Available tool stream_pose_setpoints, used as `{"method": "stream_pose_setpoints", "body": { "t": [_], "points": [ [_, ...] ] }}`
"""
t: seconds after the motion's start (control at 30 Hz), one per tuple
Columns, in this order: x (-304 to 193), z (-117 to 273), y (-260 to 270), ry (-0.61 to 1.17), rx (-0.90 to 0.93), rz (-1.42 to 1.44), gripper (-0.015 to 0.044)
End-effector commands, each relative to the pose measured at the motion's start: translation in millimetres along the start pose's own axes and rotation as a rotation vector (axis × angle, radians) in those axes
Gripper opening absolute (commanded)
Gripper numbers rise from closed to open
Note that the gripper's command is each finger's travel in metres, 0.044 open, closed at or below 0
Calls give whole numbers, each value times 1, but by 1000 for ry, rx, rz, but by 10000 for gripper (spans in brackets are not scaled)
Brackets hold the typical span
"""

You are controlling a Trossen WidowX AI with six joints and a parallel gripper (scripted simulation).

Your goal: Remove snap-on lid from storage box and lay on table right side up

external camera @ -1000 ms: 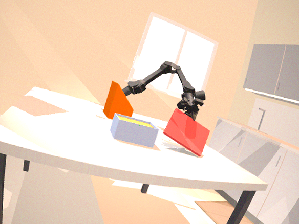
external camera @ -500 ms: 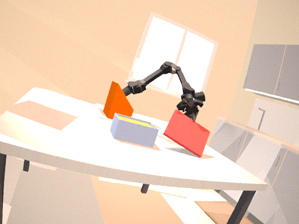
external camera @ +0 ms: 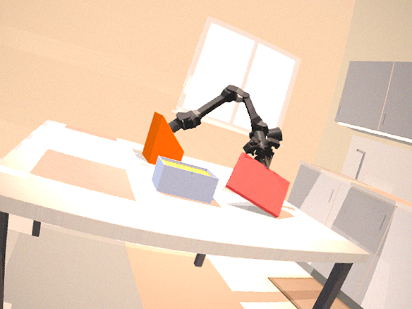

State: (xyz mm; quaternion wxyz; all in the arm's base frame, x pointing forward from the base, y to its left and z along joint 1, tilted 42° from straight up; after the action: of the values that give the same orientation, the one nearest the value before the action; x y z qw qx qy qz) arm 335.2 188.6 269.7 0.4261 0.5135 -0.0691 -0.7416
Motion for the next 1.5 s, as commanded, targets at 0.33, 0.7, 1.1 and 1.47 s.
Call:
{"method": "stream_pose_setpoints", "body": {
  "t": [0.33,0.7,1.1,1.47],
  "points": [
    [3,-13,-17,-9,-25,3,0],
    [3,-19,-24,-9,-25,3,0],
    [3,-25,-31,-9,-25,2,0],
    [4,-30,-38,-9,-25,2,0]
  ]
}}
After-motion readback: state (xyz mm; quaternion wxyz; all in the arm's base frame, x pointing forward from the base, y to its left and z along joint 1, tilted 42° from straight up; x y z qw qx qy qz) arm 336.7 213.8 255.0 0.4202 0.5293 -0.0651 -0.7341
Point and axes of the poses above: the point midway between the two fingers, 35 mm back from their tips, its own z axis back along the fingers, its own y axis across the jaws, x = y × z, the point moved 7 cm from there along z, back along the fingers, and after that the axes turned 1 degree about -z, right-handed, at the moved point
